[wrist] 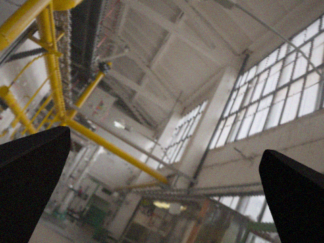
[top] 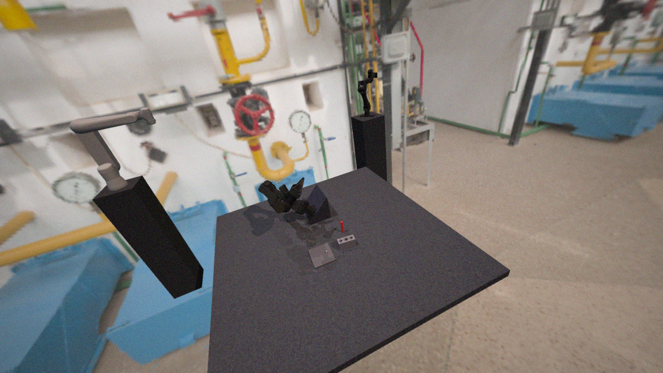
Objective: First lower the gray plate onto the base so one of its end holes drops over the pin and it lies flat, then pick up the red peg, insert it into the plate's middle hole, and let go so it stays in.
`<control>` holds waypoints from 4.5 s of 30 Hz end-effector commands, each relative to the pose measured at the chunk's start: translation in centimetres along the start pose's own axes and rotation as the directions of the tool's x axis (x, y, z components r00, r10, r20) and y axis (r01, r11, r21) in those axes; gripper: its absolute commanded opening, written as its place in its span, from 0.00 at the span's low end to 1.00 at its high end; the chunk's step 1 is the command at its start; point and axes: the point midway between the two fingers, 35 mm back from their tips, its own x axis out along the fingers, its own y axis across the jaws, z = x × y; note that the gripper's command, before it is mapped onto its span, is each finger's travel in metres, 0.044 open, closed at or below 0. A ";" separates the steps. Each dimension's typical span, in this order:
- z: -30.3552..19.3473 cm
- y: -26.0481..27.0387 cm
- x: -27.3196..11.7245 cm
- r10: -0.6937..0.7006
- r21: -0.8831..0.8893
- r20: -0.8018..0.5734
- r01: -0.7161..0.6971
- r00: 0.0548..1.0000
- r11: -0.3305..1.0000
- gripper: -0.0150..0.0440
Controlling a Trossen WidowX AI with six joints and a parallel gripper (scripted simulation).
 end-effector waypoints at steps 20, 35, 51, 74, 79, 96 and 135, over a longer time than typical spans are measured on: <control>-17.5 -6.8 -0.5 0.429 0.560 -0.802 0.275 0.416 0.781 1.00; -28.4 -10.6 -3.6 0.418 0.333 -0.697 0.253 -0.583 0.908 1.00; -30.8 -9.7 -6.1 0.363 0.305 -0.664 0.207 -0.654 0.930 1.00; -34.8 -7.6 -9.7 0.362 0.303 -0.662 0.207 -0.656 0.930 1.00; -35.3 -7.4 -10.3 0.362 0.303 -0.662 0.207 -0.656 0.930 1.00; -37.1 -6.3 -12.1 0.361 0.303 -0.661 0.207 -0.658 0.930 1.00; -36.5 -6.9 -11.2 0.361 0.303 -0.664 0.206 -0.655 0.930 0.25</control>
